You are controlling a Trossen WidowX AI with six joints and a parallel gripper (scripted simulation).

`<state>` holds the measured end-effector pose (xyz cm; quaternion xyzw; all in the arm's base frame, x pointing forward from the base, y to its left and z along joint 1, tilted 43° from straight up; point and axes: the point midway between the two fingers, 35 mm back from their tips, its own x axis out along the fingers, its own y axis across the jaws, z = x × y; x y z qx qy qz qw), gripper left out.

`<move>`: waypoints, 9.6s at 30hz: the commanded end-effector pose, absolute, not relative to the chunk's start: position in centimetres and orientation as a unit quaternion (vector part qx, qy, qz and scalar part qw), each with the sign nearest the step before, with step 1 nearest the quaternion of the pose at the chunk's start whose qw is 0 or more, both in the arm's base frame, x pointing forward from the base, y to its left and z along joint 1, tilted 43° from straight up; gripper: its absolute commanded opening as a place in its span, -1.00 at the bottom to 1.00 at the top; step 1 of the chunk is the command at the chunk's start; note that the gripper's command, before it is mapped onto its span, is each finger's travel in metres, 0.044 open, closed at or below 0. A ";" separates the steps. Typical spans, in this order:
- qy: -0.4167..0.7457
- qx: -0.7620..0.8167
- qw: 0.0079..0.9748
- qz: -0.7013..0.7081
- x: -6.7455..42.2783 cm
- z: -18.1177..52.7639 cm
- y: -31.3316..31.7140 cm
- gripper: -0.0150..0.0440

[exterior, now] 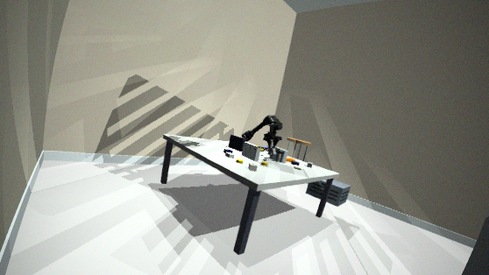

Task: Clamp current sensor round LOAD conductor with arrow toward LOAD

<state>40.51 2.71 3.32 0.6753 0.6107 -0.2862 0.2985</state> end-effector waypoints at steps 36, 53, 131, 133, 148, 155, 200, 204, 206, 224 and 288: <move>0.617 0.669 0.297 -0.289 40.8 3.4 2.6 -0.49; 0.667 0.620 0.271 -0.312 41.8 3.1 2.7 -0.49; 0.678 0.609 0.268 -0.313 41.3 -0.6 6.6 0.57; 0.678 0.609 0.268 -0.313 41.3 -0.6 6.6 0.53; 0.678 0.609 0.268 -0.313 41.3 -0.6 6.6 -0.49; 0.678 0.609 0.268 -0.313 41.3 -0.6 6.6 -0.49; 0.662 0.626 0.275 -0.308 41.4 -0.5 6.4 -0.49; 0.639 0.649 0.284 -0.299 41.5 -0.1 6.0 -0.49; 0.628 0.660 0.288 -0.294 41.5 0.1 5.8 -0.49; 0.614 0.673 0.295 -0.288 41.5 0.3 5.8 -0.49; 0.615 0.672 0.293 -0.290 41.1 0.3 5.7 -0.49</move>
